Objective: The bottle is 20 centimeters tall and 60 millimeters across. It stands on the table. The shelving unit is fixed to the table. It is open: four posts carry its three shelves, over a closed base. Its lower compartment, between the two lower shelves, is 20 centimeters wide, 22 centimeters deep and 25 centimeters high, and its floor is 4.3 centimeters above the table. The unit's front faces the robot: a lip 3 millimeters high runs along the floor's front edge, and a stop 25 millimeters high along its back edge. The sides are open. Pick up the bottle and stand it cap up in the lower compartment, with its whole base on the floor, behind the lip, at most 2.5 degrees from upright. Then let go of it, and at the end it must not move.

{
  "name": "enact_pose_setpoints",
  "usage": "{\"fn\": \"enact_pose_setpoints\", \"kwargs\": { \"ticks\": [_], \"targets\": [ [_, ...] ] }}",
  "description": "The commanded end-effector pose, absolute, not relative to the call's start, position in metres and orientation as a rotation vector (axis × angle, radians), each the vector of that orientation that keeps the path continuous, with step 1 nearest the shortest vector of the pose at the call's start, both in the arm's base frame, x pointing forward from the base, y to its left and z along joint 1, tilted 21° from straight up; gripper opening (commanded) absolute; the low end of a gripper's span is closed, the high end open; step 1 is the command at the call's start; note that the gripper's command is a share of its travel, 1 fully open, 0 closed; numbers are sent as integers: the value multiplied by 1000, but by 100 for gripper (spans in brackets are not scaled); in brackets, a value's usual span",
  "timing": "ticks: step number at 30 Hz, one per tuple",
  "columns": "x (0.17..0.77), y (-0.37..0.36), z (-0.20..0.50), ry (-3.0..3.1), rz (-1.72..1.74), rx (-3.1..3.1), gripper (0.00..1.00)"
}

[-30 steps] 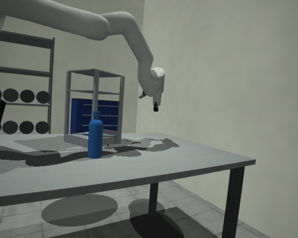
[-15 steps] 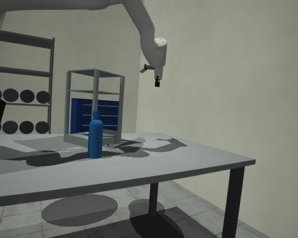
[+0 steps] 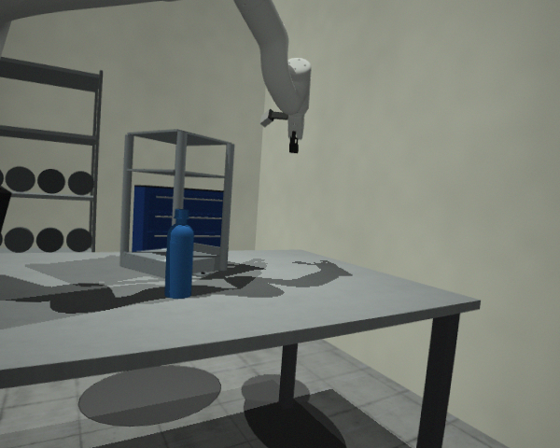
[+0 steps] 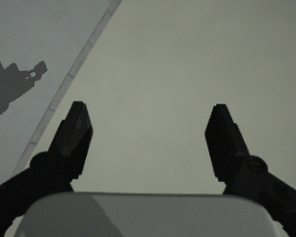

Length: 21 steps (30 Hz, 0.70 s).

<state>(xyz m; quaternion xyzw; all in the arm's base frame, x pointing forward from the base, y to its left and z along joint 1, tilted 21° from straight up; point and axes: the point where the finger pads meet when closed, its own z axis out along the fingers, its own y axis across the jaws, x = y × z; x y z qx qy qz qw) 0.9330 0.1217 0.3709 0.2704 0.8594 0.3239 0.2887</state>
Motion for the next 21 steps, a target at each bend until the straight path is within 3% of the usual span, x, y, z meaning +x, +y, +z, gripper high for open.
{"fn": "enact_pose_setpoints", "kwargs": {
  "ticks": [1,12,21],
  "targets": [
    [932,121,373,2294,863,717,100],
    [915,111,369,2331,822,682,100],
    [863,83,354,2439,707,573,100]
  ]
}}
